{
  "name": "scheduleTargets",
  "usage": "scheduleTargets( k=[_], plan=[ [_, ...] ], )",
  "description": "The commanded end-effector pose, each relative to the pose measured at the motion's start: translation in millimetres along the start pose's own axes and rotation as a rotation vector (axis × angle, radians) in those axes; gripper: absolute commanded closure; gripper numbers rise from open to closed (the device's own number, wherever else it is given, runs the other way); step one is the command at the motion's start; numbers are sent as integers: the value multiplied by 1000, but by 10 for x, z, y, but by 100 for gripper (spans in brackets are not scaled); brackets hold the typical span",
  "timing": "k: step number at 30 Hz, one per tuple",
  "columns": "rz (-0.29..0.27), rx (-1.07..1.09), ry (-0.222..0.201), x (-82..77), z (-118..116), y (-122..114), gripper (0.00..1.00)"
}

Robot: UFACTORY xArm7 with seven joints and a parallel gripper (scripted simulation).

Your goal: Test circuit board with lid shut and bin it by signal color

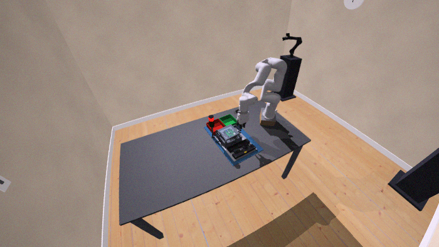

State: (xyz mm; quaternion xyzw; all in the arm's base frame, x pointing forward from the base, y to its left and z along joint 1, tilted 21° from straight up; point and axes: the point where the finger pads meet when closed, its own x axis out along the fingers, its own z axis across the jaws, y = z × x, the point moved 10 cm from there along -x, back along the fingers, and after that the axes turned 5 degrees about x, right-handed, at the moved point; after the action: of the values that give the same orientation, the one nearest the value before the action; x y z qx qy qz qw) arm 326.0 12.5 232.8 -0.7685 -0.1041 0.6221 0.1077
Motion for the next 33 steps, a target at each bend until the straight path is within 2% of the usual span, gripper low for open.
scheduleTargets(
  k=[1,6,13,15,22,33],
  plan=[
    [0,0,3,-9,-10,3,73],
    [0,0,3,-9,-14,80,73],
    [0,0,3,-9,-30,358,73],
    [0,0,3,-9,-30,358,73],
    [0,0,3,-9,-43,595,73],
    [0,0,3,-6,-46,640,73]
  ],
)
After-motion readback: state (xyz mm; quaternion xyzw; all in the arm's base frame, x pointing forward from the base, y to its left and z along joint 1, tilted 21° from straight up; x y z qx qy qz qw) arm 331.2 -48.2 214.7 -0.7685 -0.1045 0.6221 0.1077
